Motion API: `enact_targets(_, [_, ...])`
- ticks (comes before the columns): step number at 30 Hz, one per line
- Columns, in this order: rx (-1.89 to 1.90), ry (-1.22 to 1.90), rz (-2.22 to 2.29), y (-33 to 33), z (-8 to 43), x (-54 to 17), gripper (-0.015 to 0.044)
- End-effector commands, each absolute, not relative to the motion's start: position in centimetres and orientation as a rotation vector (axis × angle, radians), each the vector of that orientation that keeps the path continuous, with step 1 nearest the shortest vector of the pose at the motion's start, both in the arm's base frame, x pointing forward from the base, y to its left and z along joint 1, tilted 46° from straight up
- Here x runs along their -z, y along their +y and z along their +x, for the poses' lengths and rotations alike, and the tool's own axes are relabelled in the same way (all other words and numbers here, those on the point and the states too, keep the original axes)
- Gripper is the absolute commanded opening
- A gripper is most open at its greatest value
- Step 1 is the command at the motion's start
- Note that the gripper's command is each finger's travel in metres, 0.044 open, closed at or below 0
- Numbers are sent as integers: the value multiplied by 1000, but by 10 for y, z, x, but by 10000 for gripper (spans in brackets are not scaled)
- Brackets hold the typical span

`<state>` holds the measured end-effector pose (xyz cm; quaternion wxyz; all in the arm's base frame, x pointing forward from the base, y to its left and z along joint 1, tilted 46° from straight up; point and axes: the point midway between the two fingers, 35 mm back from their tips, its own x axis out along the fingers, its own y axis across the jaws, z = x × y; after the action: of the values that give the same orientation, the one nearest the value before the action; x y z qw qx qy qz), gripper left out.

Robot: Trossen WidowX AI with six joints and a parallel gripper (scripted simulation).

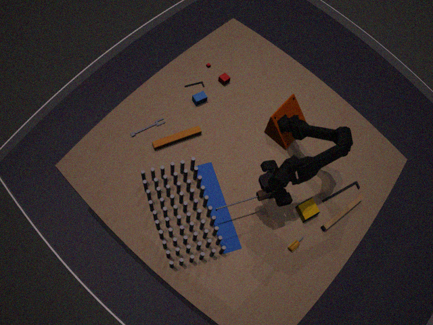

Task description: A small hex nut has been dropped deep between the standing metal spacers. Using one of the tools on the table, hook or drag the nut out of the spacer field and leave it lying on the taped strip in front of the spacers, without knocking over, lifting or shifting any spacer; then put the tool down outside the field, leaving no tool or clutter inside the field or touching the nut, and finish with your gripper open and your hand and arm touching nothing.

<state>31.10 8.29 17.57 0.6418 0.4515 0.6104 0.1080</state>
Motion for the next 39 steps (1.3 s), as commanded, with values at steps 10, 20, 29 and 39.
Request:
enact_targets(10, [-240, 1386, 1028, 130, 307, -130, 0])
enact_targets(20, [-254, 1380, 1048, 164, 294, -101, 0])
enact_targets(29, [-254, 1379, 1050, 165, 295, -99, 0])
enact_targets(39, [-255, 1379, 1049, 164, 301, -97, 0])
